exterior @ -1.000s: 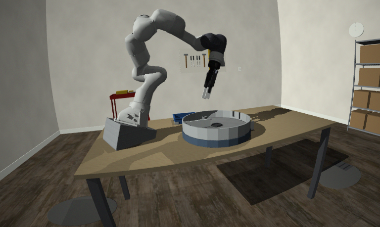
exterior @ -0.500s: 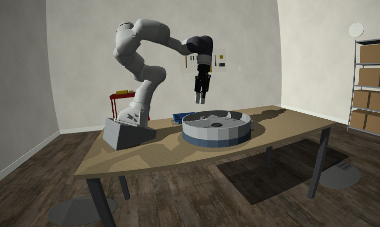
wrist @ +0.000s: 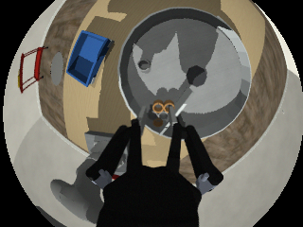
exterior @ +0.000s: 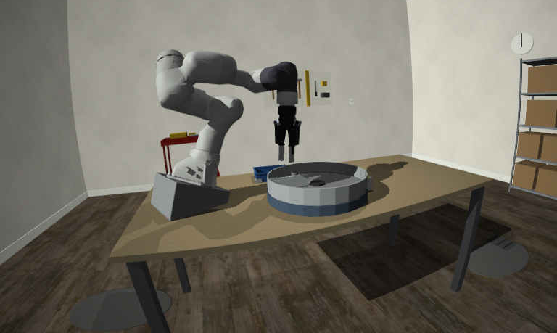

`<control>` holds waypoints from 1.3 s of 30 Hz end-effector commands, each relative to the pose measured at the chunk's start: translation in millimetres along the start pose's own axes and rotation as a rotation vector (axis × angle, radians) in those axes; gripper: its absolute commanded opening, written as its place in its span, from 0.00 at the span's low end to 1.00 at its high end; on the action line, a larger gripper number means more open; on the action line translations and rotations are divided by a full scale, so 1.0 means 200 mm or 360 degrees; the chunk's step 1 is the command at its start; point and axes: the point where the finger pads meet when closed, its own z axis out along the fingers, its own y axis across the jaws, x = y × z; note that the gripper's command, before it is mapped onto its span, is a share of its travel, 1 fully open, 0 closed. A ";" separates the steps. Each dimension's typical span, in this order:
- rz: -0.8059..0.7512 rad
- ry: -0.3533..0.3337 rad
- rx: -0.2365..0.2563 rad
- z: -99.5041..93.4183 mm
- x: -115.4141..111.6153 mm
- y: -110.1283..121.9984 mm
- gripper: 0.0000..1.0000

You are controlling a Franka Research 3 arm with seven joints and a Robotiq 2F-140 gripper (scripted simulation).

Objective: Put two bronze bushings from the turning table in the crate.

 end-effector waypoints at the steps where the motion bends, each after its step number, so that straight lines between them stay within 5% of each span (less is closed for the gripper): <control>1: -0.0242 0.0076 -0.0017 0.04 0.06 -0.05 0.32; 19: -0.0379 0.0159 -0.0009 0.09 0.12 -0.16 0.32; 30: -0.0378 0.0159 -0.0009 0.32 0.14 -0.16 0.32; 39: -0.0378 0.0159 -0.0009 0.32 0.14 -0.16 0.32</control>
